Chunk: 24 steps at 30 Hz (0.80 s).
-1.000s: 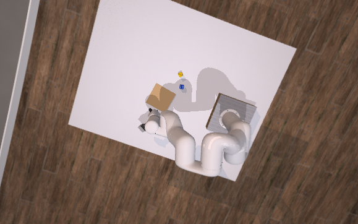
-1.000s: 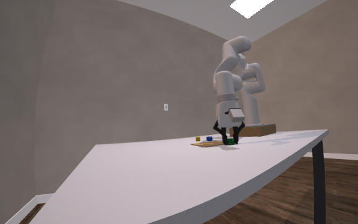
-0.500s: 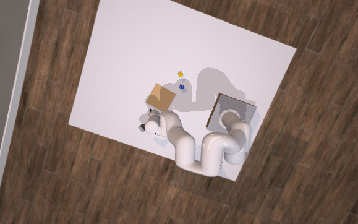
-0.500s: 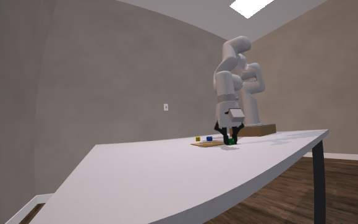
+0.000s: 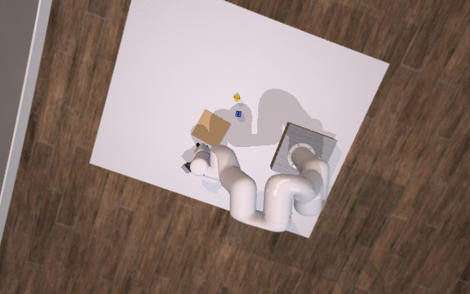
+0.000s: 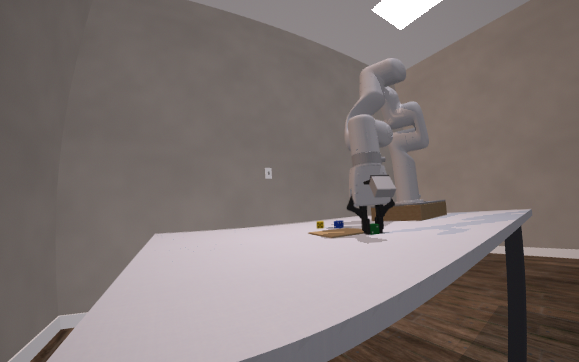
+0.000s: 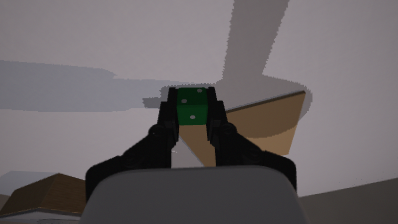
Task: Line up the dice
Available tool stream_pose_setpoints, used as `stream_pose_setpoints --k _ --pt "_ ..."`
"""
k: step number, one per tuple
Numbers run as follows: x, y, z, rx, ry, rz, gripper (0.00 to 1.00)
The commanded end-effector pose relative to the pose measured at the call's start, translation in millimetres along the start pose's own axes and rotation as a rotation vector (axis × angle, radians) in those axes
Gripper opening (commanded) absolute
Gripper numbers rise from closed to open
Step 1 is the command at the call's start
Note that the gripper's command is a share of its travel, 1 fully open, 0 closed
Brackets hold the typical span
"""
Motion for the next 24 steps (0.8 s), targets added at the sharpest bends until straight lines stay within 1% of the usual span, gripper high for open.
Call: stream_pose_setpoints --k 1,19,22,24 --pt "1.0 -0.7 -1.1 0.002 0.003 0.0 0.21" --pt "1.0 -0.7 -1.6 0.002 0.003 0.0 0.21" --pt "1.0 -0.7 -7.1 0.002 0.003 0.0 0.21" --pt "1.0 -0.7 -15.4 0.002 0.003 0.0 0.21"
Point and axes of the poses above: the point where the finger pads meet when closed, its own z axis out along the fingers, its own x axis across the jaws, y = z × x, the point moved 5 cm from there along -z, back along the fingers, and after that the axes turned 13 degrees about -z, right-handed, at the moved point
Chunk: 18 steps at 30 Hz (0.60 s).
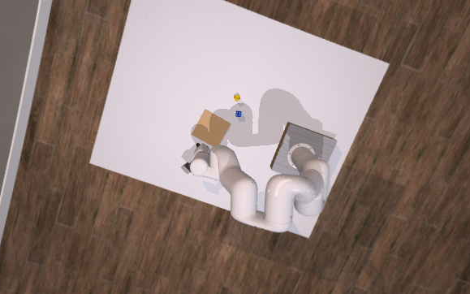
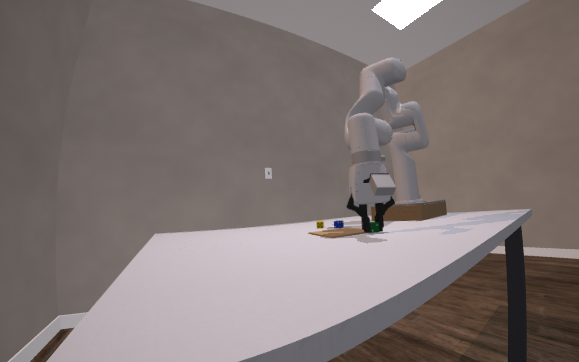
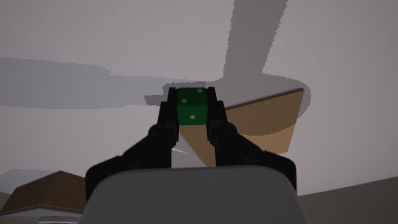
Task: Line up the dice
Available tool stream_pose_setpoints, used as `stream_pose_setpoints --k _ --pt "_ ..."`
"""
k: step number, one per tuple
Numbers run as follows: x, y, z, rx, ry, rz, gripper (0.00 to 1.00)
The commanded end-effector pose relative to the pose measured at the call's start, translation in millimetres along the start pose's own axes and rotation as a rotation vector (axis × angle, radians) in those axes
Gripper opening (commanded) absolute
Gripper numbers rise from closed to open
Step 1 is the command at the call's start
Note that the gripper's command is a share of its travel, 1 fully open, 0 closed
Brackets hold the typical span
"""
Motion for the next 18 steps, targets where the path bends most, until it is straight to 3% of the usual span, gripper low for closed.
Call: stream_pose_setpoints --k 1,3,13,18 --pt "1.4 -1.0 -17.0 0.003 0.004 0.0 0.21" --pt "1.4 -1.0 -17.0 0.003 0.004 0.0 0.21" --pt "1.2 -0.9 -86.1 0.003 0.004 0.0 0.21" --pt "1.1 -0.9 -96.4 0.003 0.004 0.0 0.21"
Point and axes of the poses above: the point where the finger pads meet when closed, its own z axis out along the fingers, its own x axis across the jaws, y = z × x, the point moved 5 cm from there along -z, back along the fingers, and after that the axes turned 13 degrees about -z, right-handed, at the moved point
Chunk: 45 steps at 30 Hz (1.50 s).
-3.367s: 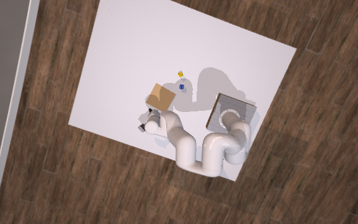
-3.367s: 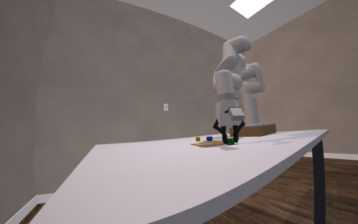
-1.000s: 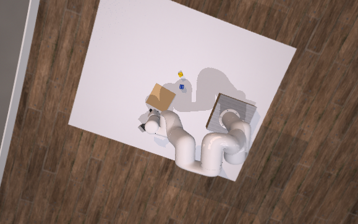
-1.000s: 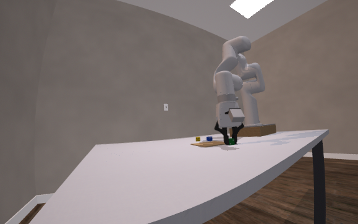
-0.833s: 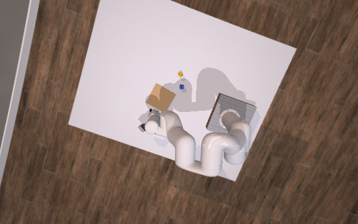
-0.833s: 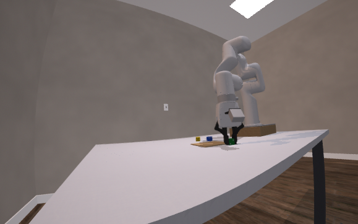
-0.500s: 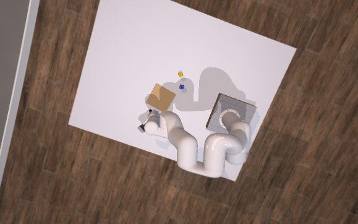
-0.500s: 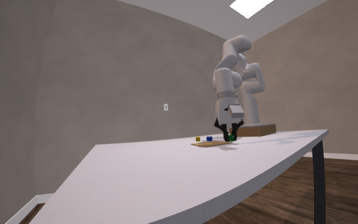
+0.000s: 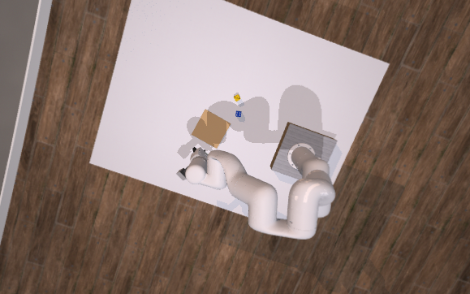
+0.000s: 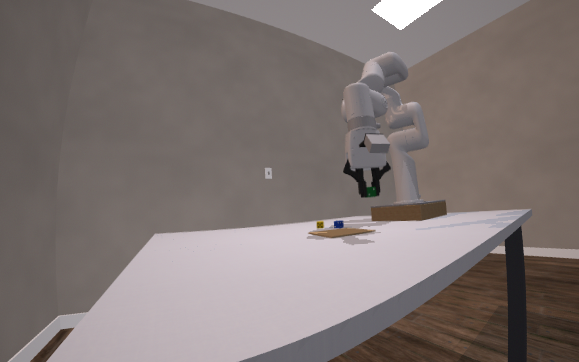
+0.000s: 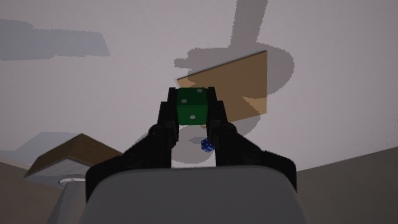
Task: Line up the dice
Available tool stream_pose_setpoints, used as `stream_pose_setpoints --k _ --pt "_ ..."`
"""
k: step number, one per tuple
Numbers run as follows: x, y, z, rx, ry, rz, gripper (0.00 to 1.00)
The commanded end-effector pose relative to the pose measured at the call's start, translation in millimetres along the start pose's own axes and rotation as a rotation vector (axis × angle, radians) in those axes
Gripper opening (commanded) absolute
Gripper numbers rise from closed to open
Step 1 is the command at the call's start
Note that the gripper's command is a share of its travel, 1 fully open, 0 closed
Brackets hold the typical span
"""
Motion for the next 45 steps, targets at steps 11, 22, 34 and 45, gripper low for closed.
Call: stream_pose_setpoints --k 11,22,34,45 --pt "0.0 1.3 -6.5 0.0 -0.001 -0.006 0.21" --pt "4.8 63.4 -10.0 0.0 -0.001 -0.331 0.21" --pt "0.9 113.0 -11.3 0.0 -0.001 -0.603 0.21" --pt "0.9 113.0 -11.3 0.0 -0.001 -0.603 0.21"
Point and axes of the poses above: the point where the finger pads meet when closed, its own z axis out along the fingers, its own x axis across the jaws, y = z × x, the point moved 5 cm from there along -z, back along the fingers, and after that the axes turned 13 degrees about -z, right-handed, at the moved point
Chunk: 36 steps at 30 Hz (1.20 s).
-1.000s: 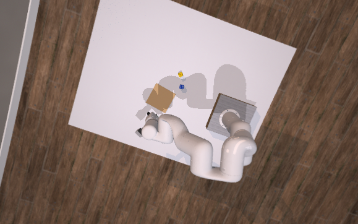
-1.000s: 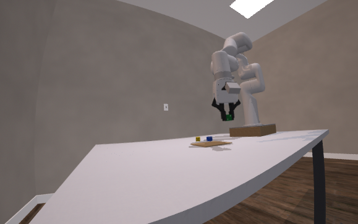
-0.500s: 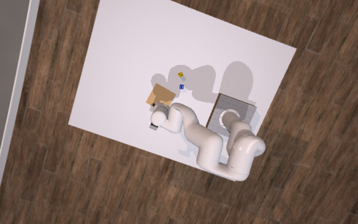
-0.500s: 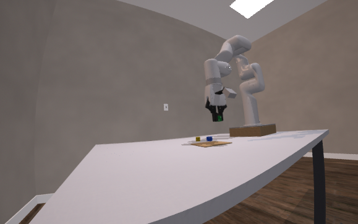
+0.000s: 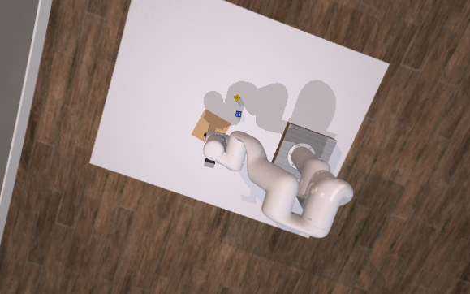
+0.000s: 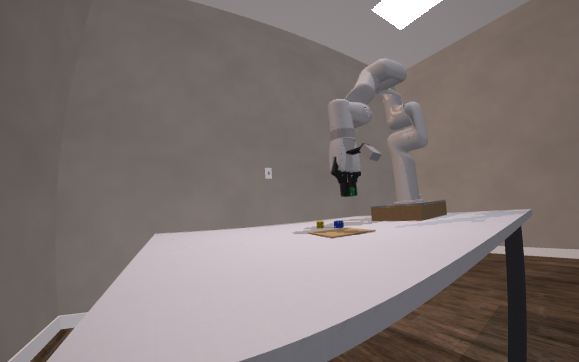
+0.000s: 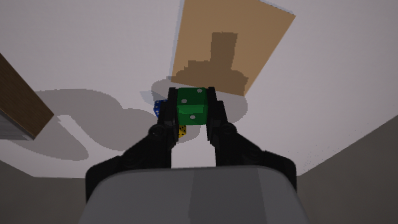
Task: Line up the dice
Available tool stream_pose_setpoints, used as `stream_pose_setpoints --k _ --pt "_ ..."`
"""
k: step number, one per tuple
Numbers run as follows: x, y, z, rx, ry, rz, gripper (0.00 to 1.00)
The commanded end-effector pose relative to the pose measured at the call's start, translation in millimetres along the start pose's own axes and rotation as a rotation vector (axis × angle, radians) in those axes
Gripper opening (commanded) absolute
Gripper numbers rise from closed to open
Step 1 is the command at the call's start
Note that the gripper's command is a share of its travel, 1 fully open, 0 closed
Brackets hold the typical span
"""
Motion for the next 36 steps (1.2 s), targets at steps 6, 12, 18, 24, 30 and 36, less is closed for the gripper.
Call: stream_pose_setpoints --k 6,12,18,24,30,36 --pt "0.9 0.4 2.3 -0.001 0.003 0.0 0.21" --pt "0.8 0.4 11.9 -0.001 0.003 0.0 0.21" --pt "0.8 0.5 37.3 -0.001 0.003 0.0 0.21" --pt "0.8 0.7 62.3 -0.001 0.003 0.0 0.21" --pt "0.9 0.8 82.1 -0.001 0.003 0.0 0.21" --pt "0.9 0.9 93.3 -0.001 0.003 0.0 0.21"
Point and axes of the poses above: the point where the finger pads meet when closed, its own z axis out along the fingers, its own x axis across the jaws, y = z × x, the point moved 5 cm from there along -z, back along the fingers, and after that the axes turned 13 degrees about -z, right-handed, at the moved point
